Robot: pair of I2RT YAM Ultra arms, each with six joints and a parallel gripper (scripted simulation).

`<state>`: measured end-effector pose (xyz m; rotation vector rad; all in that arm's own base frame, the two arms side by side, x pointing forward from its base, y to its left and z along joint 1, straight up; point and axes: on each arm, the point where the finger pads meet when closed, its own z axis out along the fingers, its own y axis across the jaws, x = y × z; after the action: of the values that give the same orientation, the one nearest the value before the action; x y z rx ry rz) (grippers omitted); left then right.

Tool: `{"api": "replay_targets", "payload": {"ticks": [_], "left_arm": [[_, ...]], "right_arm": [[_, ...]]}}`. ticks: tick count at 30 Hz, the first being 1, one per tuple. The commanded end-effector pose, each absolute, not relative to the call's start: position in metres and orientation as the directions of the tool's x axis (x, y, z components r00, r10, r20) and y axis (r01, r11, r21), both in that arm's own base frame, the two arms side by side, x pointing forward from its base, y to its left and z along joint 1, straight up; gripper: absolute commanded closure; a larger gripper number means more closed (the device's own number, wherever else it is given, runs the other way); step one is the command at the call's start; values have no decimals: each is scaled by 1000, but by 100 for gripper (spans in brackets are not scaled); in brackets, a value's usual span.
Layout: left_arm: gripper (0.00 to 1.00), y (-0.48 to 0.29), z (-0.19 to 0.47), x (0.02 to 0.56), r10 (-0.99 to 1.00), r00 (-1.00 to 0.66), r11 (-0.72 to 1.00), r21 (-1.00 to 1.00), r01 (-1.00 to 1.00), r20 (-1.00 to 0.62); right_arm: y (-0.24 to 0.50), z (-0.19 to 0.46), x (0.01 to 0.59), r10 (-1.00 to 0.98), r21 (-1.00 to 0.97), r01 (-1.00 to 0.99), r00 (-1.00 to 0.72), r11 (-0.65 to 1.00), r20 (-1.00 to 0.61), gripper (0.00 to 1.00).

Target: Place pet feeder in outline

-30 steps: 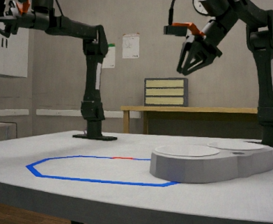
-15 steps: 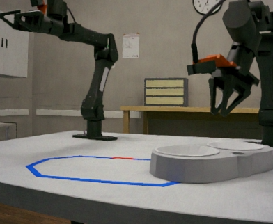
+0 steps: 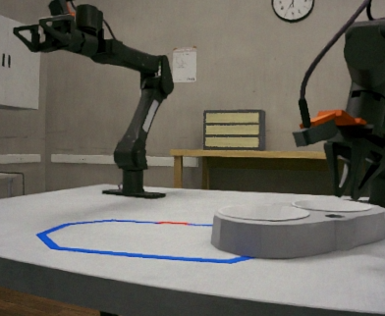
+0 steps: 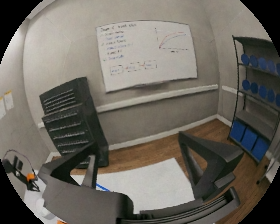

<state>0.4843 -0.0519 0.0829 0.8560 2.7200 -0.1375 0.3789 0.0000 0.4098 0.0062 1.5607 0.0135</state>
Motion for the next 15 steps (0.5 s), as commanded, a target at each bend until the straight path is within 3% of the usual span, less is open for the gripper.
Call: {"api": "replay_targets", "payload": {"ticks": [1, 6, 15], "left_arm": [[70, -45, 67, 474, 521, -815, 834, -49, 549, -254], [70, -55, 101, 490, 558, -757, 810, 22, 586, -339], [70, -53, 67, 482, 557, -781, 812, -15, 584, -284]], "right_arm": [[3, 449, 366, -7, -8, -6, 105, 1000, -994, 0], [4, 423, 383, -11, -11, -4, 27, 1000, -1000, 0], [-1, 436, 377, -12, -11, 8, 68, 1000, -998, 0]]}}
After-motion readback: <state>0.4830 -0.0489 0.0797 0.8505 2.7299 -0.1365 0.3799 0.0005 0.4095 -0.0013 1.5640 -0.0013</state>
